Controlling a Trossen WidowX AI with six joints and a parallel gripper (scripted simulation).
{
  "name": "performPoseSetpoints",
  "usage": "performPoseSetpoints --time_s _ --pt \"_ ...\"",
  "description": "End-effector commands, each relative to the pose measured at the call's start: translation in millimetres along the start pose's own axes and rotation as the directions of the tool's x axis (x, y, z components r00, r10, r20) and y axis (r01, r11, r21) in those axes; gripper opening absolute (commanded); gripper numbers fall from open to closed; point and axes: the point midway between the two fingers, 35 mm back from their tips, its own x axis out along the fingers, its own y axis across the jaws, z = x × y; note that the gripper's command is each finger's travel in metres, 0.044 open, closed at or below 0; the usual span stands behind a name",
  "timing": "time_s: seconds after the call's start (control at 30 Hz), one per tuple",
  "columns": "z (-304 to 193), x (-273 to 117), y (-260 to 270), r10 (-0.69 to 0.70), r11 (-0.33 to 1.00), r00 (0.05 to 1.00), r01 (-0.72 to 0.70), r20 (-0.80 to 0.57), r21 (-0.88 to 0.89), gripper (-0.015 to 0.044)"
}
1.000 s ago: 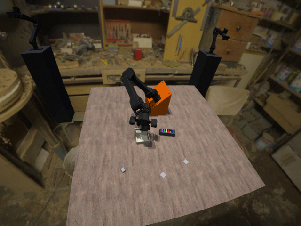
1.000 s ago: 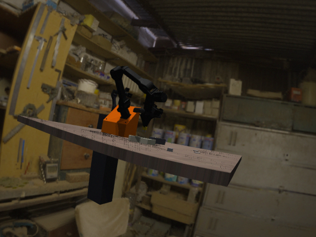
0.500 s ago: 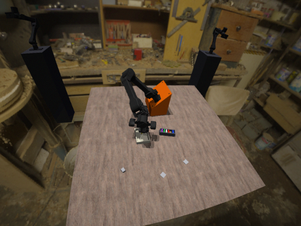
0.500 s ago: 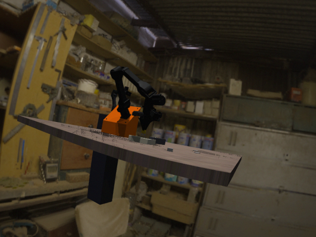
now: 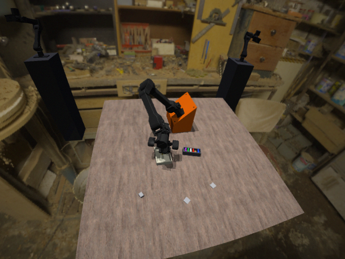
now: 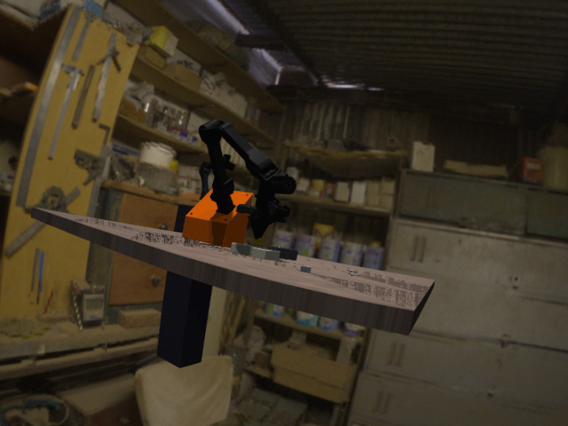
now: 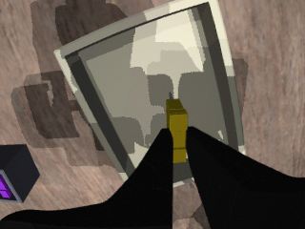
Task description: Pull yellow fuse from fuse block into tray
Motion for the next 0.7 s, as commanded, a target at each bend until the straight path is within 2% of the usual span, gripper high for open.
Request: performPoseSetpoints --time_s 0.0,0.33,0.47,0.67 --pt "0 0 0 0.000 1.000 1.000 0.000 0.001 0.001 0.0079" --pt "0 -2 0 0.001 1.000 1.000 -0.001 0.000 0.000 0.0330" --pt "-1 -36 2 0.007 1.000 1.000 -0.007 -0.005 -0.009 0.0330" --pt "-1 -38 2 0.008 1.000 1.000 -0.008 -0.006 -0.010 0.0330"
